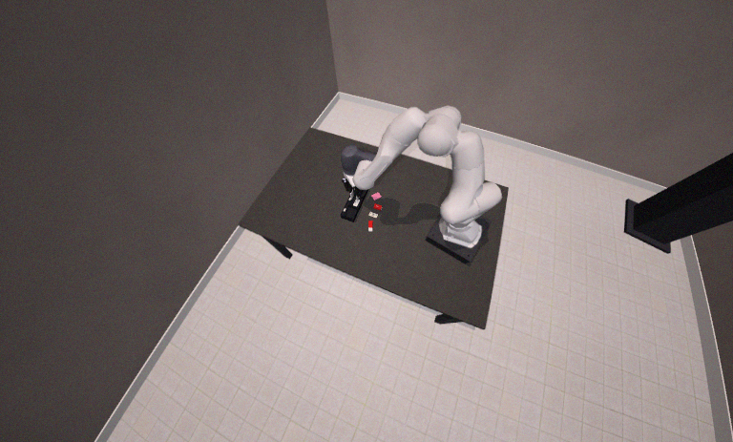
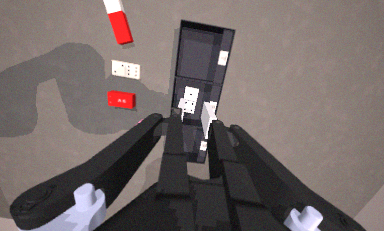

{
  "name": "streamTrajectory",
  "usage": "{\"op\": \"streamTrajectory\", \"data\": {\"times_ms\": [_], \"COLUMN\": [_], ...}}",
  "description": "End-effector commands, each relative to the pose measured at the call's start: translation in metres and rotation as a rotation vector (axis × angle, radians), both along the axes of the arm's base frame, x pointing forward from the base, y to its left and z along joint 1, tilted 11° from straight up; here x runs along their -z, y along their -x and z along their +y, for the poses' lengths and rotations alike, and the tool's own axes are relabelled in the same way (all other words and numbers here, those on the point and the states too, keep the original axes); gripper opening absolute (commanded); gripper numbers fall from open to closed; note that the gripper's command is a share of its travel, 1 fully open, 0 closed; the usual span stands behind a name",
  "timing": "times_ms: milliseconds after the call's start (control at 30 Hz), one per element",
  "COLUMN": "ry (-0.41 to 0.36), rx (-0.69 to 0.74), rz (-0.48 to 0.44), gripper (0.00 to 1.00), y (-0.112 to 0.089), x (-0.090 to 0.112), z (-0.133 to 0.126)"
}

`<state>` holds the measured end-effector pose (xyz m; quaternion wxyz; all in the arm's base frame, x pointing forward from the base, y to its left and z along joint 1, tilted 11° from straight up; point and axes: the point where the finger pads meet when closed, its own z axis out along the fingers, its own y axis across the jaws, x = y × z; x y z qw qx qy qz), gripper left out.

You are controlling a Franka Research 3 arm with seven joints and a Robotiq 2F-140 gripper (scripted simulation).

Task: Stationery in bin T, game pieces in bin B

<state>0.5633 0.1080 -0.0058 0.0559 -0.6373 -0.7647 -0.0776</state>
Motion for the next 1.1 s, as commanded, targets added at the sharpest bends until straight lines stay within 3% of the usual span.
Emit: {"op": "streamTrajectory", "data": {"times_ms": [0,300,333,433,733,800,900,1067], "ry": [0.0,0.0,0.0,-0.002,0.01,0.01,0.015,0.019], "rx": [-0.007,-0.007,0.042,0.183,0.333,0.333,0.416,0.511], "rz": [0.004,0.004,0.014,0.041,0.106,0.106,0.133,0.159], "gripper": [0.19,0.19,0.25,0.25,0.25,0.25,0.25,0.25], "y": [0.002,0.004,0.013,0.038,0.112,0.112,0.137,0.138], "x": [0.001,0.001,0.0,-0.001,-0.006,-0.006,-0.008,-0.008], "z": [0.0,-0.001,0.0,0.002,0.009,0.009,0.011,0.011]}}
